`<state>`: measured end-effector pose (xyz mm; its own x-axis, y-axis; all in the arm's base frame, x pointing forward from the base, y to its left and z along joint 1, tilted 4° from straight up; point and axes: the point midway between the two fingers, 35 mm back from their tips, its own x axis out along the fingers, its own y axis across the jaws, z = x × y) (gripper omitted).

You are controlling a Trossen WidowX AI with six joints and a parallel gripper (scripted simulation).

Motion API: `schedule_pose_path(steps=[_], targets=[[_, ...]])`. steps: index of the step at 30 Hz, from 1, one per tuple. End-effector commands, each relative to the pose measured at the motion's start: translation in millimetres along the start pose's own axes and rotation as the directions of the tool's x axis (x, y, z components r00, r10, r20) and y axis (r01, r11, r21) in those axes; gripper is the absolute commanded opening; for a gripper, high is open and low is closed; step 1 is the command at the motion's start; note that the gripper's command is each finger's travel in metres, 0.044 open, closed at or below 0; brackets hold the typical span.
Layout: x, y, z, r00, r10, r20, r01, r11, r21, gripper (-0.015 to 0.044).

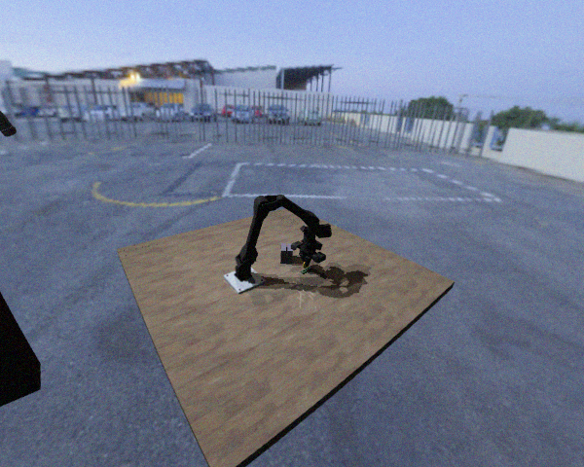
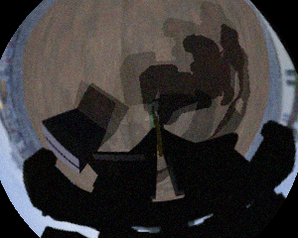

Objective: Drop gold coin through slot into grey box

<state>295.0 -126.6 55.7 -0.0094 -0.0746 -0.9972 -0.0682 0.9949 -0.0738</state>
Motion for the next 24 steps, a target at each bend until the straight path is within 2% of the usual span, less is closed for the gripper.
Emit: schedule_pose_path(steps=[1,24], targets=[[-14,-2,4,1.000,-0.009,0.016,0.008,1.000,0.006,0.0000],[-72,-1,1,1.000,-0.008,0.016,0.008,1.000,0.006,0.0000]])
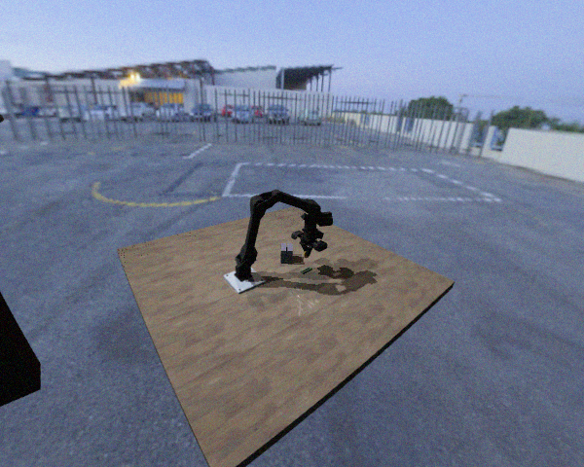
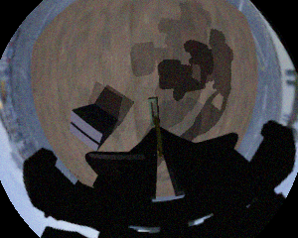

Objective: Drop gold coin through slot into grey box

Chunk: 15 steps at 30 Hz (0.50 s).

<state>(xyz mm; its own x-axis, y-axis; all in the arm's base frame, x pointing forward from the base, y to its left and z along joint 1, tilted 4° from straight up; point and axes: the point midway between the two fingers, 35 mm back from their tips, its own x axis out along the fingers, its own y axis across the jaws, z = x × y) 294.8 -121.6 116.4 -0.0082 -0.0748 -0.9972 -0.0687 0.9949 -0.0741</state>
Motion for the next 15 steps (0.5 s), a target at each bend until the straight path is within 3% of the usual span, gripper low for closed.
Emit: schedule_pose_path(steps=[1,7,15], targets=[[-13.6,-1.0,1.3,1.000,-0.008,0.015,0.008,1.000,0.006,0.0000],[-17.3,-0.4,0.8,1.000,-0.008,0.015,0.008,1.000,-0.017,0.0000],[-17.5,3.0,2.6,1.000,-0.007,0.015,0.011,0.959,-0.284,0.0000]])
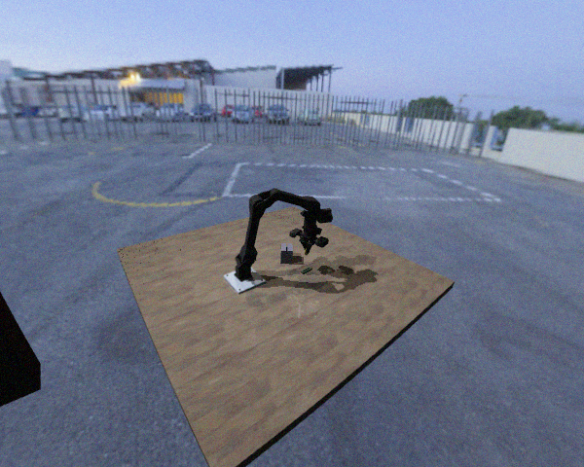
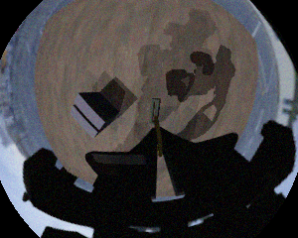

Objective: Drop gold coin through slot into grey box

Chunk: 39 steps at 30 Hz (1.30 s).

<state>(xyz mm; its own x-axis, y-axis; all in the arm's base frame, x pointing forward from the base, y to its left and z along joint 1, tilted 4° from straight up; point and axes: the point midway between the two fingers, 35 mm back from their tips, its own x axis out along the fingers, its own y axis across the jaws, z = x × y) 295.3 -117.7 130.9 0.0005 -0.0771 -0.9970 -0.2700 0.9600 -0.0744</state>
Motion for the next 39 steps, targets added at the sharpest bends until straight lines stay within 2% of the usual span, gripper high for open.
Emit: schedule_pose_path(steps=[1,16,39], targets=[[-3,0,2,1.000,-0.006,0.005,0.006,0.993,-0.117,0.0000],[-3,6,7,1.000,-0.005,0.006,0.007,0.818,-0.576,0.0000],[-4,49,22,1.000,0.000,0.009,0.005,0.814,-0.580,0.0000]])
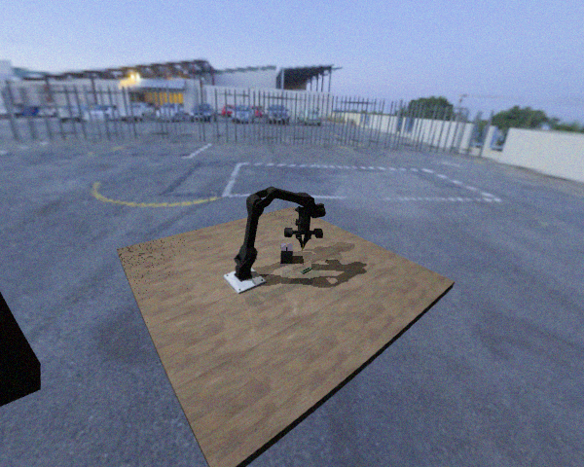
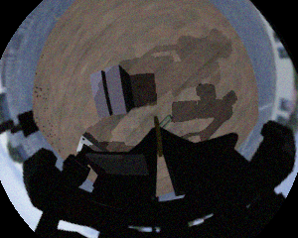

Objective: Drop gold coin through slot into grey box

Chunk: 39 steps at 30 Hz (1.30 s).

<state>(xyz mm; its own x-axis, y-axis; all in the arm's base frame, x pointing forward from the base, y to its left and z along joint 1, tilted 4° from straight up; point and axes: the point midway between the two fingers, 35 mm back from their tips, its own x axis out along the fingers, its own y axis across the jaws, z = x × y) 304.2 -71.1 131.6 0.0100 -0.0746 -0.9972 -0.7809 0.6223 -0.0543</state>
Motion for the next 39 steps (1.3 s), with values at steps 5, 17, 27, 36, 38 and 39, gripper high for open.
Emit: schedule_pose_path(steps=[5,17,27,36,38,39], targets=[[1,14,14,1.000,0.002,0.000,-0.002,1.000,0.004,0.0000],[1,36,36,1.000,0.004,0.002,-0.004,1.000,0.004,0.0000],[1,56,52,1.000,0.006,0.003,-0.006,1.000,0.003,0.0000],[1,75,64,1.000,0.008,0.004,-0.008,1.000,0.003,0.0000],[1,76,65,1.000,0.008,0.004,-0.008,1.000,0.003,0.0000],[1,75,65,1.000,0.008,0.003,-0.008,1.000,0.002,0.0004]])
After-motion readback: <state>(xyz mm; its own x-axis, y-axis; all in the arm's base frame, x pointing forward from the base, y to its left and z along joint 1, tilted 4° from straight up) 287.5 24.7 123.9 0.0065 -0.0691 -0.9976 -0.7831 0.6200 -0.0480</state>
